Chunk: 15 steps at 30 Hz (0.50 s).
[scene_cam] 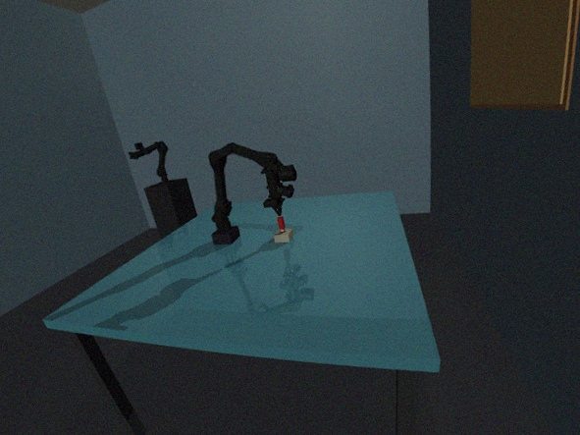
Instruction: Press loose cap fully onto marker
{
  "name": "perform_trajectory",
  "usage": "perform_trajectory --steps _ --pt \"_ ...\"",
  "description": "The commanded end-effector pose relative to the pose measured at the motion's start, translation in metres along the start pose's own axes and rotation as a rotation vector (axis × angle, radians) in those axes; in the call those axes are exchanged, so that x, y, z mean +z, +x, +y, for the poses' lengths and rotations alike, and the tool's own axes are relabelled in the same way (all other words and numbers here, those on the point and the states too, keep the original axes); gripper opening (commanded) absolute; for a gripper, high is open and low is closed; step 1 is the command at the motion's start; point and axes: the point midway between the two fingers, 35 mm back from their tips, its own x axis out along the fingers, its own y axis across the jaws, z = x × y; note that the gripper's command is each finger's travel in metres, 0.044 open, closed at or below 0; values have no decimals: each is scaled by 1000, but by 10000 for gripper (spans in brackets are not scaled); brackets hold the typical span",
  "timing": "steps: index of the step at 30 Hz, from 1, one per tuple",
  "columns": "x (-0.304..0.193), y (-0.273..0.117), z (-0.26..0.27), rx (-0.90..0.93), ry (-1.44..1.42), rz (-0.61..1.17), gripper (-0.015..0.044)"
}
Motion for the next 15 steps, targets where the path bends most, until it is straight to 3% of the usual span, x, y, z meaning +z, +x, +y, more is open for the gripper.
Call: perform_trajectory --steps 1,15 --pt "-1 9 0 3 -7 5 0" --pt "0 21 2 3 -7 5 0"
